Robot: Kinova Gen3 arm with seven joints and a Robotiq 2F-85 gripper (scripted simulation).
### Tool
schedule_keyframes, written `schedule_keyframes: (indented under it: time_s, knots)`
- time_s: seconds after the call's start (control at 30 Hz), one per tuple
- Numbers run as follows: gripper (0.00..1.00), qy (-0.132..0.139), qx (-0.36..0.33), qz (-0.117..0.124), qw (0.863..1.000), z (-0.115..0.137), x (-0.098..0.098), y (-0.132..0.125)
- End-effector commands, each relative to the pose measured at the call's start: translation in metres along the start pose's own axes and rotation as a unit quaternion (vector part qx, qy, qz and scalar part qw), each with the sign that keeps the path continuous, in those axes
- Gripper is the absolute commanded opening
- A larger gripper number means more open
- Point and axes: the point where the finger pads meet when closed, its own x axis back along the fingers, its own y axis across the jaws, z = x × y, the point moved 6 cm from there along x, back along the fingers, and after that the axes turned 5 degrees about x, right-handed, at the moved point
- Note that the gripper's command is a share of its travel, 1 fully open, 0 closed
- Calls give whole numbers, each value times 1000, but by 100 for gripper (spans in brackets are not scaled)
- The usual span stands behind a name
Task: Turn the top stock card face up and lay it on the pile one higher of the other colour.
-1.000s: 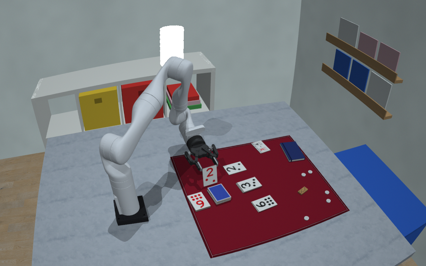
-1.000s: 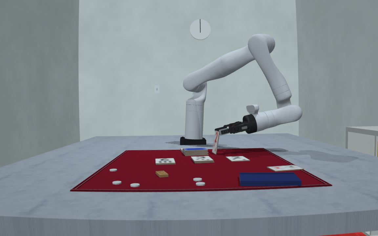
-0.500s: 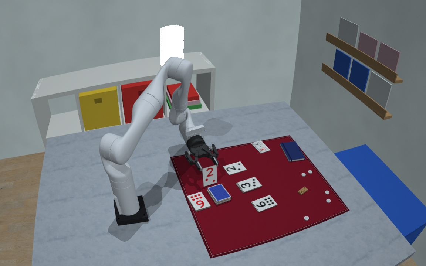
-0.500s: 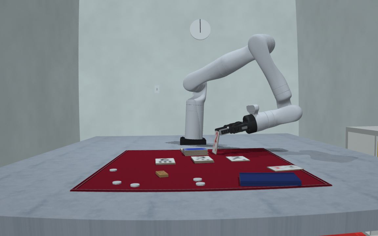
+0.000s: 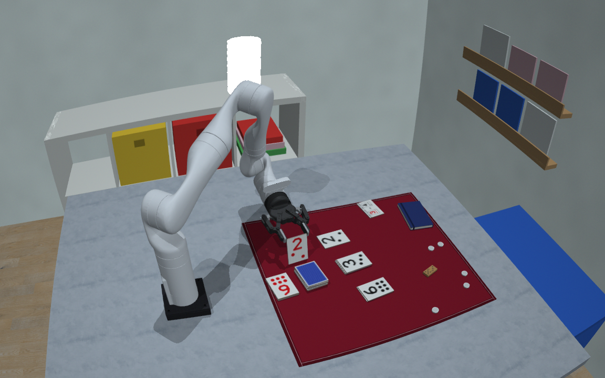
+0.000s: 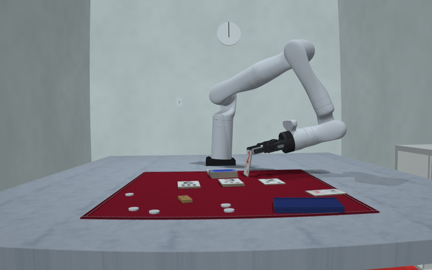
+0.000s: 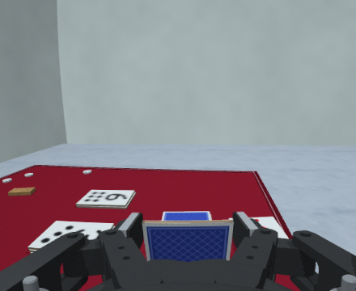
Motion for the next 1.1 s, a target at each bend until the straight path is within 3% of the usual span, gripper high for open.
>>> schedule_keyframes:
  time_s: [0.0,1.07]
  knots:
    - [71,0,-1,1,1000,0,2,0]
    - [71,0,-1,1,1000,-14,22,-1]
